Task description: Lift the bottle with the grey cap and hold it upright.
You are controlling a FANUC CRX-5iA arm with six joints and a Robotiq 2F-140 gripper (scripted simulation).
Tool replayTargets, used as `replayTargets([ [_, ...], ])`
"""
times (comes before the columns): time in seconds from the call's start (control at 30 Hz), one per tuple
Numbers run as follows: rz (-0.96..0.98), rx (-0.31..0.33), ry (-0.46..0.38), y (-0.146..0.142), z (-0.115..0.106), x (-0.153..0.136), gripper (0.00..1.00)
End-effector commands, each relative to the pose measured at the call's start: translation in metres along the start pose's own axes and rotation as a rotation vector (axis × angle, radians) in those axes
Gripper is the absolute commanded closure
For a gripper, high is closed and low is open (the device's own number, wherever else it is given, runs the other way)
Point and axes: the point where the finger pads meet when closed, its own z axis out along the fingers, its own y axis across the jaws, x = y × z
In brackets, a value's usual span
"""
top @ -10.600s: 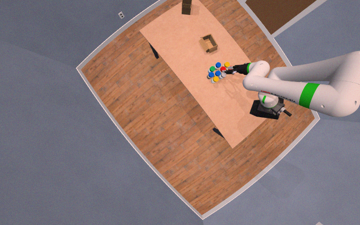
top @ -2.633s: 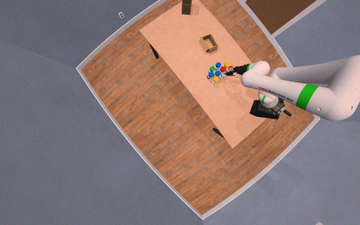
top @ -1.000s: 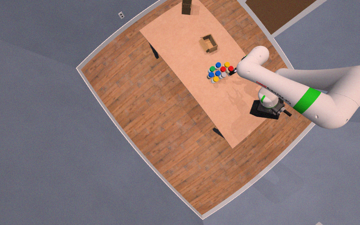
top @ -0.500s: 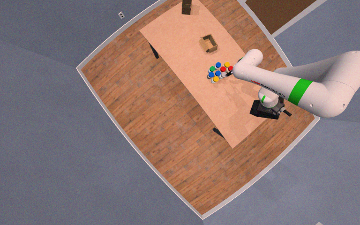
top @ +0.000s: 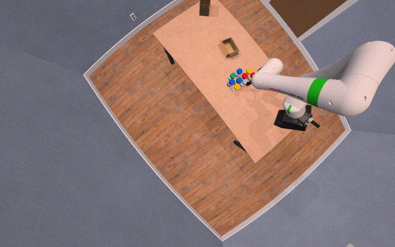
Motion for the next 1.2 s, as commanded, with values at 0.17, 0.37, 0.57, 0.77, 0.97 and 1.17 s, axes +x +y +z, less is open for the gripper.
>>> replayTargets([
  [0.17, 0.000, 0.000, 0.001, 0.000, 0.032, 0.000, 0.49],
  [0.37, 0.000, 0.000, 0.001, 0.000, 0.047, 0.000, 0.49],
  [0.57, 0.000, -0.002, 0.001, 0.000, 0.054, 0.000, 0.49],
  [0.77, 0.000, 0.001, 0.001, 0.000, 0.085, 0.000, 0.49],
  [0.97, 0.000, 0.002, 0.001, 0.000, 0.096, 0.001, 0.49],
  [1.17, 0.000, -0.004, 0.001, -0.001, 0.101, 0.000, 0.49],
])
